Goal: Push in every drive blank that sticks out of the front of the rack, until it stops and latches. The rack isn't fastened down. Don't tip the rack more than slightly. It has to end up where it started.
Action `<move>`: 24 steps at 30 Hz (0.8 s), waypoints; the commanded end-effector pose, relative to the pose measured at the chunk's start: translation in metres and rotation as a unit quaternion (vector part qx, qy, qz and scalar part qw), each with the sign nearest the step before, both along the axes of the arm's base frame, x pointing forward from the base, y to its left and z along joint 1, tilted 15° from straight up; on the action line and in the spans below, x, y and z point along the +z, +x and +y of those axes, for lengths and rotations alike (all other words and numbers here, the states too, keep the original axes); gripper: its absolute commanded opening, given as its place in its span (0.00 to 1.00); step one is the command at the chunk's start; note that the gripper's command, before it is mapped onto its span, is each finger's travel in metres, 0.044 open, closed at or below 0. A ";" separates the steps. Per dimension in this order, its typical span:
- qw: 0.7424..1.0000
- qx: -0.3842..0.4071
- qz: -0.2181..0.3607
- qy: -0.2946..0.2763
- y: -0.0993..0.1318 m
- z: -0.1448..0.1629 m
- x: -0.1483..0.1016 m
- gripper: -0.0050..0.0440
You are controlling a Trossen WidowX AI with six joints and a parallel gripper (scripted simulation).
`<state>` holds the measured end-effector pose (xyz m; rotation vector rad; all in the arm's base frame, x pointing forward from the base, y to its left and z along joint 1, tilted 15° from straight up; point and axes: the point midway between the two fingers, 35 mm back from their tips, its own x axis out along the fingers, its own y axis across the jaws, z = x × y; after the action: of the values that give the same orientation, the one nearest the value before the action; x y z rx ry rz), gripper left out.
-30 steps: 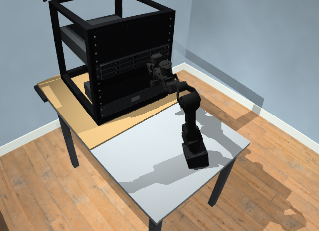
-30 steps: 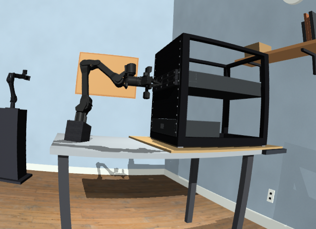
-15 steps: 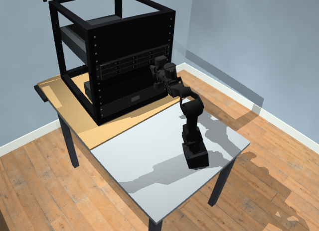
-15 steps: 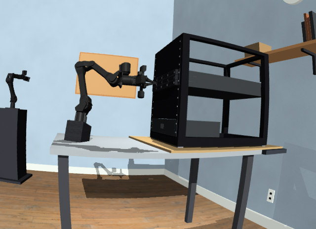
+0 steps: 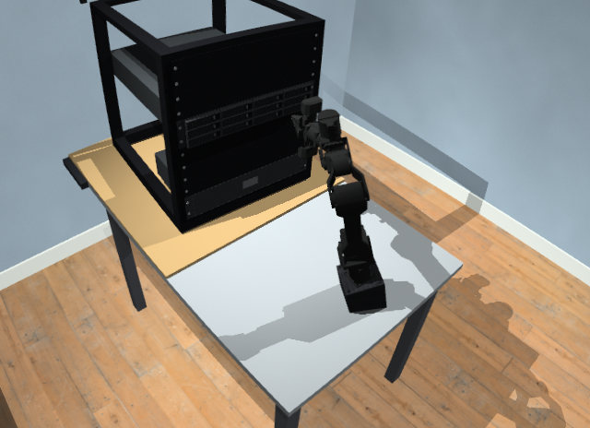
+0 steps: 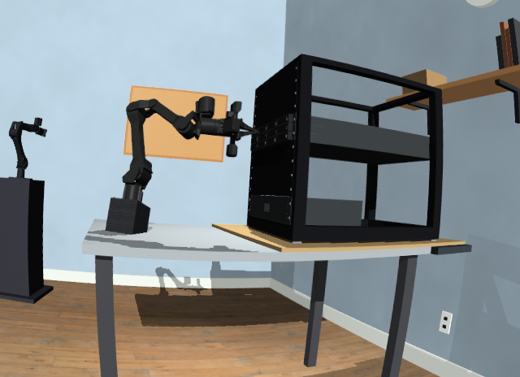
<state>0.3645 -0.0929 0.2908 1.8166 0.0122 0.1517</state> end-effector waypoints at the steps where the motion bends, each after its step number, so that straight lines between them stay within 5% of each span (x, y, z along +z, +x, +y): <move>1: 1.000 0.006 -0.011 -0.005 0.001 -0.013 0.012 0.00; 12: 1.000 0.006 -0.011 -0.005 0.000 -0.069 0.022 0.00; 24: 1.000 0.006 -0.011 -0.005 0.007 -0.073 0.023 0.00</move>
<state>0.3657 -0.1661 0.3047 1.8197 0.0170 0.1623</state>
